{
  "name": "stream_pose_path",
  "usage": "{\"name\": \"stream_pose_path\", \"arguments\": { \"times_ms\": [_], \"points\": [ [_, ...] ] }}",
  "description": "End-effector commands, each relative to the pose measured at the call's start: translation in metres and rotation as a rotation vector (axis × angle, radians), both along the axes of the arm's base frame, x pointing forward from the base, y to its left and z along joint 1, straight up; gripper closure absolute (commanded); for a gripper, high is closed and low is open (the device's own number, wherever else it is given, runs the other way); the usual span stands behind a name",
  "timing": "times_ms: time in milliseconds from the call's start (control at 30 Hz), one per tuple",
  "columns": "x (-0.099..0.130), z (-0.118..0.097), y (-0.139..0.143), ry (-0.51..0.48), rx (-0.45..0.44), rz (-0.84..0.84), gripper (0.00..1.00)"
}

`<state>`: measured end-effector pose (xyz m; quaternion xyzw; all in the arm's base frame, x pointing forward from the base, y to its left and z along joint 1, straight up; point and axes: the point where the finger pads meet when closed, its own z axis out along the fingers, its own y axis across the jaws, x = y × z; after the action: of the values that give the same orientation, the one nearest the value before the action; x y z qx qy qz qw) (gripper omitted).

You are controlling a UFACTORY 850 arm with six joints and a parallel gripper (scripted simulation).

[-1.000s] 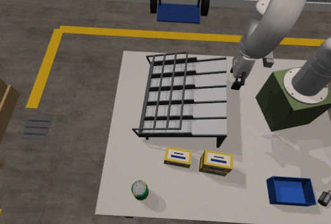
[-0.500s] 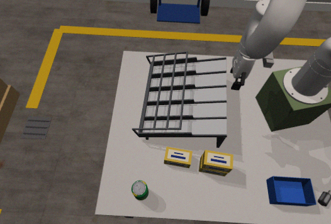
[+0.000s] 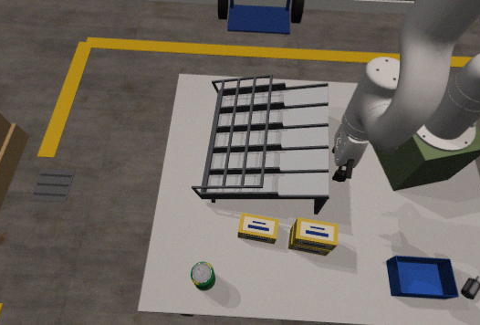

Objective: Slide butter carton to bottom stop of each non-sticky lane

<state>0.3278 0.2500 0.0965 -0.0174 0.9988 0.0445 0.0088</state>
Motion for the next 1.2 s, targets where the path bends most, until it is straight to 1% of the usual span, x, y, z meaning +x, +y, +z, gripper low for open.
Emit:
{"name": "stream_pose_path", "arguments": {
  "times_ms": [0,233,1100,1167],
  "points": [
    [0.004,-0.013,0.065,0.008,-0.093,-0.027,0.1],
    [0.008,-0.024,0.124,0.008,-0.093,-0.027,0.1],
    [0.008,-0.024,0.124,0.01,-0.09,-0.026,0.1],
    [0.008,-0.032,0.124,0.011,-0.088,-0.026,0.1]
  ]
}}
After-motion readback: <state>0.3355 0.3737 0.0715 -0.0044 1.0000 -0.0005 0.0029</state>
